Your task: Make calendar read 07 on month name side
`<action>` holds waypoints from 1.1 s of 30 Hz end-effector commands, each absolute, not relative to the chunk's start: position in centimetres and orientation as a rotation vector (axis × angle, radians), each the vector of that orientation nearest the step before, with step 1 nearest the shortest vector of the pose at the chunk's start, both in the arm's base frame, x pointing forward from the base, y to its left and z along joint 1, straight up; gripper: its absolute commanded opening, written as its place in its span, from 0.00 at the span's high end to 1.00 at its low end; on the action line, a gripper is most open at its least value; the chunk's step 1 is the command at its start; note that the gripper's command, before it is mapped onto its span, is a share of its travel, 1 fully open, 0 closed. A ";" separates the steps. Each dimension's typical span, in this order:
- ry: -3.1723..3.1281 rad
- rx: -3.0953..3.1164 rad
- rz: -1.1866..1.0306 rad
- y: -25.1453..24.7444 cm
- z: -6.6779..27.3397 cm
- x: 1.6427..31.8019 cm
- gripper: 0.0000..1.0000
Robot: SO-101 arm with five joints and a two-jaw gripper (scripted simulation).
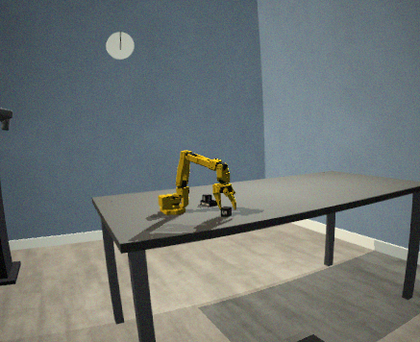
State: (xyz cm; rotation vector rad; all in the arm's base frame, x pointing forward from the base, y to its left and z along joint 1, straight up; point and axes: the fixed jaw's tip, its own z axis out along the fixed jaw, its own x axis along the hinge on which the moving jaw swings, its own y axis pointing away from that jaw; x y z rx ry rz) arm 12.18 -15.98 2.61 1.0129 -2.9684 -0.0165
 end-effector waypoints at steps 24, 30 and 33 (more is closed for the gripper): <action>-2.988 1.019 0.080 -16.4 8.2 12.4 0.64; -2.988 1.019 0.080 -16.4 8.2 12.4 0.64; -2.988 1.019 0.080 -16.4 8.2 12.4 0.64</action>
